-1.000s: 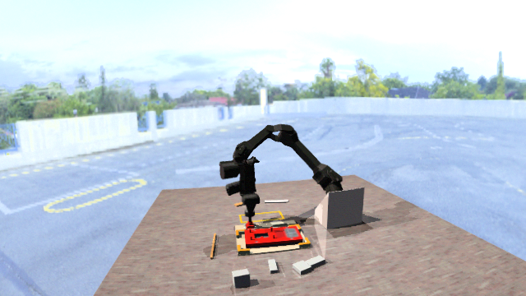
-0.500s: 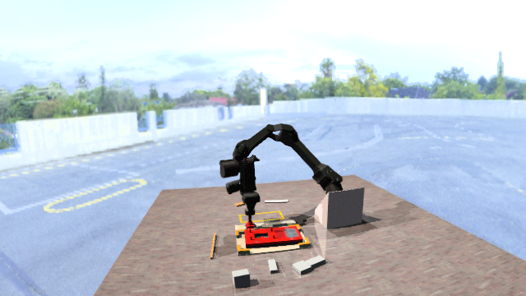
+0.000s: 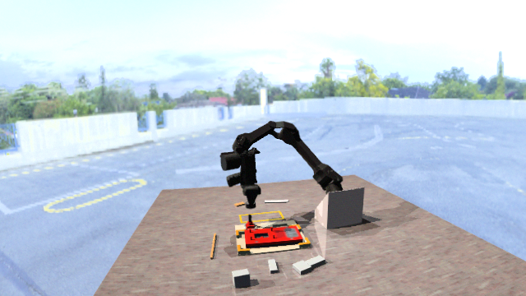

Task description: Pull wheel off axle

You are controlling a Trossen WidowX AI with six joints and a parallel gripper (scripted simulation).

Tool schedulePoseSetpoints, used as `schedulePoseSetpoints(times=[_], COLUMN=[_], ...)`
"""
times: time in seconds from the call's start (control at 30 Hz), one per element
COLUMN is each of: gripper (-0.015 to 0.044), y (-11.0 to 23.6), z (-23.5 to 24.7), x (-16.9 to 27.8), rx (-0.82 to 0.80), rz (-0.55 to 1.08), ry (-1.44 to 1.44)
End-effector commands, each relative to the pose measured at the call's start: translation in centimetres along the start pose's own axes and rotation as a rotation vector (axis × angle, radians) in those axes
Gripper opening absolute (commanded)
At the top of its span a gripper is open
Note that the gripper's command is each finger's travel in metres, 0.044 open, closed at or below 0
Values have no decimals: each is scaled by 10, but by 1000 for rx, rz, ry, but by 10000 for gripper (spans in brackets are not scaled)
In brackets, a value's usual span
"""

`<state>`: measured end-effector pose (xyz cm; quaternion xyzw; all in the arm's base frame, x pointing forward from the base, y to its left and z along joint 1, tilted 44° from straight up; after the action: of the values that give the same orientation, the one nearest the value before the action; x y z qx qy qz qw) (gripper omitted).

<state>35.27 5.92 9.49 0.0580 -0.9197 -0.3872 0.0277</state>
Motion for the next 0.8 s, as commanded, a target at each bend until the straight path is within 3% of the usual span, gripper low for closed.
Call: schedulePoseSetpoints(times=[0.0, 0.77], gripper=[0, 0], y=[1, 6], z=[-11, -76], x=[6, 46], rx=[0, -2], rz=[-1, -6], ry=[4, -9])
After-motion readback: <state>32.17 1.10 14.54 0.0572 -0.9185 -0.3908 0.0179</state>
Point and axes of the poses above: the point midway between the two fingers, 35 mm back from their tips, its own y axis back along the fingers, its own z axis across the jaws, x = y × z, the point moved 4 cm from there along y, back along the fingers, and after that the axes turned 4 degrees about y, right-handed, at the moved point
